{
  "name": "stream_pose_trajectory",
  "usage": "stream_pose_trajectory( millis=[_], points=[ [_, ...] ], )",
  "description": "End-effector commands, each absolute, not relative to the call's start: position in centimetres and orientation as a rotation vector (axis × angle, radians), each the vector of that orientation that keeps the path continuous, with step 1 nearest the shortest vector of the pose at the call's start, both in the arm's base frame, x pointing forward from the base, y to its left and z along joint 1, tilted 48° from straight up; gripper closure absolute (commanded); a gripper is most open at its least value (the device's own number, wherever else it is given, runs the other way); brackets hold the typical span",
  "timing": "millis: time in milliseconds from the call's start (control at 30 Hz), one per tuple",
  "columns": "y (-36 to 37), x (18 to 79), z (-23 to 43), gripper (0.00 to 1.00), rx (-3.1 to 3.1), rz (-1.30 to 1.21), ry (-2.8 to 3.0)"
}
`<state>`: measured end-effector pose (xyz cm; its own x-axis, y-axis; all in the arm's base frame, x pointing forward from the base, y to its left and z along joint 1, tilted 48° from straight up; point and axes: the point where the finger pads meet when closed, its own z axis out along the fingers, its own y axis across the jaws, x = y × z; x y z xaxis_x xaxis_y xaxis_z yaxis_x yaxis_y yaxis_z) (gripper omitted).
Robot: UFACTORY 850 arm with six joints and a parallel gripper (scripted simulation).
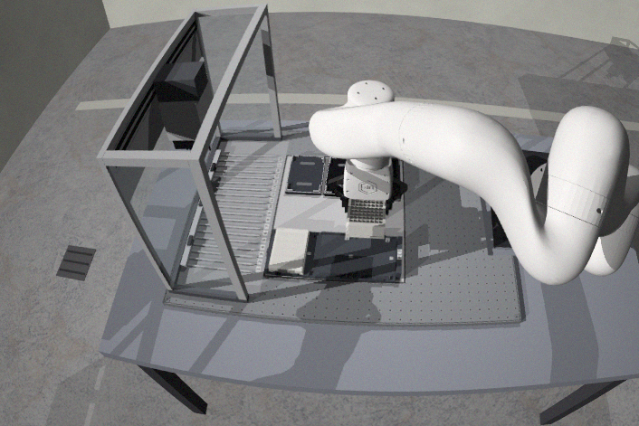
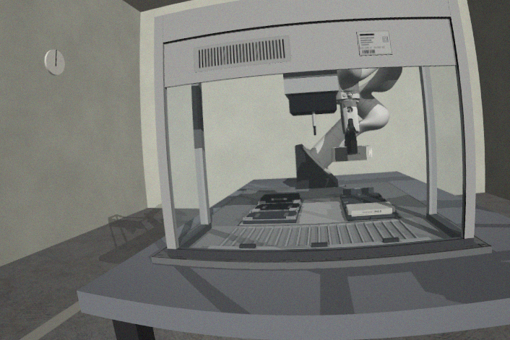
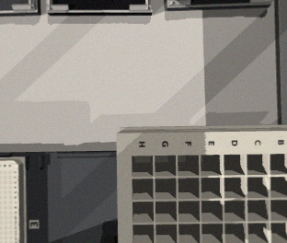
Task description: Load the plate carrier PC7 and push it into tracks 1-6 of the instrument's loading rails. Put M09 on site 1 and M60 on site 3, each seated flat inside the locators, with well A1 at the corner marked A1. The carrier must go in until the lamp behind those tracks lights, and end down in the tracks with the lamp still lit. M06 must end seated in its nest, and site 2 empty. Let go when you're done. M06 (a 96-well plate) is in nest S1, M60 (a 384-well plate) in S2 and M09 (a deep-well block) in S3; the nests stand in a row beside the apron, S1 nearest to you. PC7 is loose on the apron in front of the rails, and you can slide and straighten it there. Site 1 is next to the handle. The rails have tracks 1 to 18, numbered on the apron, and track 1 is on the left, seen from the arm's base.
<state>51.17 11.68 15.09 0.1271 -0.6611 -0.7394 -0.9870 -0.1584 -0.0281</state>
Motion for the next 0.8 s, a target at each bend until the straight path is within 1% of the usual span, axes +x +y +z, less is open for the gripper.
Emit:
stream_pose_trajectory(
  millis=[0, 67, 767],
  points=[
    [12.80, 49.39, 16.75, 1.00, -1.883, 0.801, 1.586],
    [13.22, 48.72, 17.30, 1.00, -1.883, 0.801, 1.586],
    [13.22, 48.72, 17.30, 1.00, -1.882, 0.801, 1.586]
  ],
)
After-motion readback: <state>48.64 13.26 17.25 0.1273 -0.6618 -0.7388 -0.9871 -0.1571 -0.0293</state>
